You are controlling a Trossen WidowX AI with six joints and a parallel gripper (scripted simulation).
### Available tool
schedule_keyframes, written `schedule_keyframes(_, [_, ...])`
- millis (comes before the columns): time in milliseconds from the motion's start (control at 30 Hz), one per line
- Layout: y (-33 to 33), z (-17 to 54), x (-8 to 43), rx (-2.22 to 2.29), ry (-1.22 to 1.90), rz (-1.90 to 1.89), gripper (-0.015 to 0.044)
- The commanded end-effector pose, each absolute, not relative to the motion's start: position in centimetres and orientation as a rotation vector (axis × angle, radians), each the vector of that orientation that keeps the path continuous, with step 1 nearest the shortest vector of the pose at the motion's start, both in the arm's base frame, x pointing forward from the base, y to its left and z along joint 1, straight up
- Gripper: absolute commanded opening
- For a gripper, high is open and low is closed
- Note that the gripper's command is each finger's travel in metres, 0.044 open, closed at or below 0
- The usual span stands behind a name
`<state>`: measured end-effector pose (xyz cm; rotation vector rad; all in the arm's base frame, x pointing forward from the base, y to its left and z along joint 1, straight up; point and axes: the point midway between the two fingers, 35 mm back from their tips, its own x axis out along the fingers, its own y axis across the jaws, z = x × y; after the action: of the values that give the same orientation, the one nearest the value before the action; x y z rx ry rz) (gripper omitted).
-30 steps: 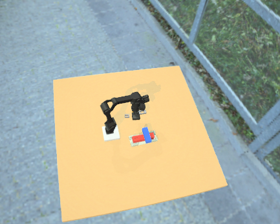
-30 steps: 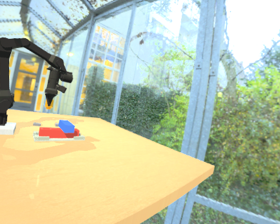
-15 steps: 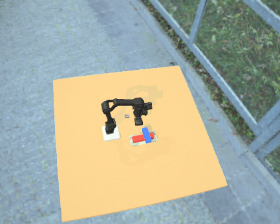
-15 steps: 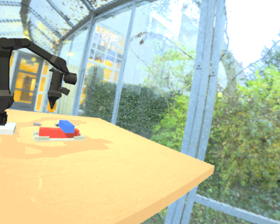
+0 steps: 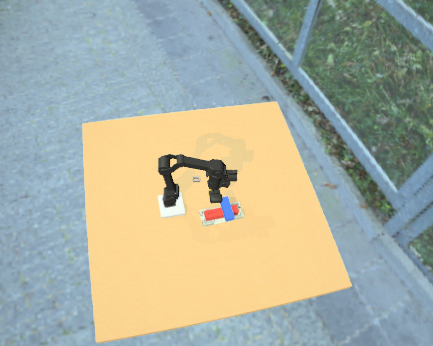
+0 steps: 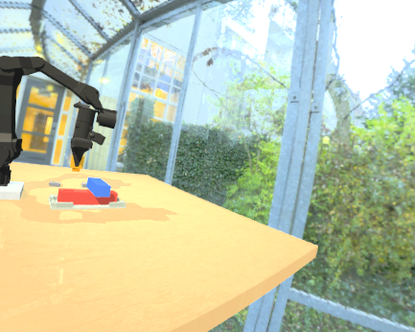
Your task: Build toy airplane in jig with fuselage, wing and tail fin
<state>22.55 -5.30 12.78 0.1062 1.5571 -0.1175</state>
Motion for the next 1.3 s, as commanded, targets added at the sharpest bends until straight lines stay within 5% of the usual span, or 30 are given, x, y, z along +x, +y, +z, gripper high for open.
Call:
schedule_keyframes(0, [-6.4, 12.5, 22.3, 0.091, 1.56, -0.11, 0.0])
schedule_keyframes(767, [-13.0, 11.2, 20.0, 0.01, 1.555, -0.03, 0.0])
schedule_keyframes(867, [-13.0, 11.2, 20.0, 0.01, 1.555, -0.03, 0.0065])
schedule_keyframes(1267, [-13.0, 11.2, 20.0, 0.01, 1.555, -0.03, 0.0065])
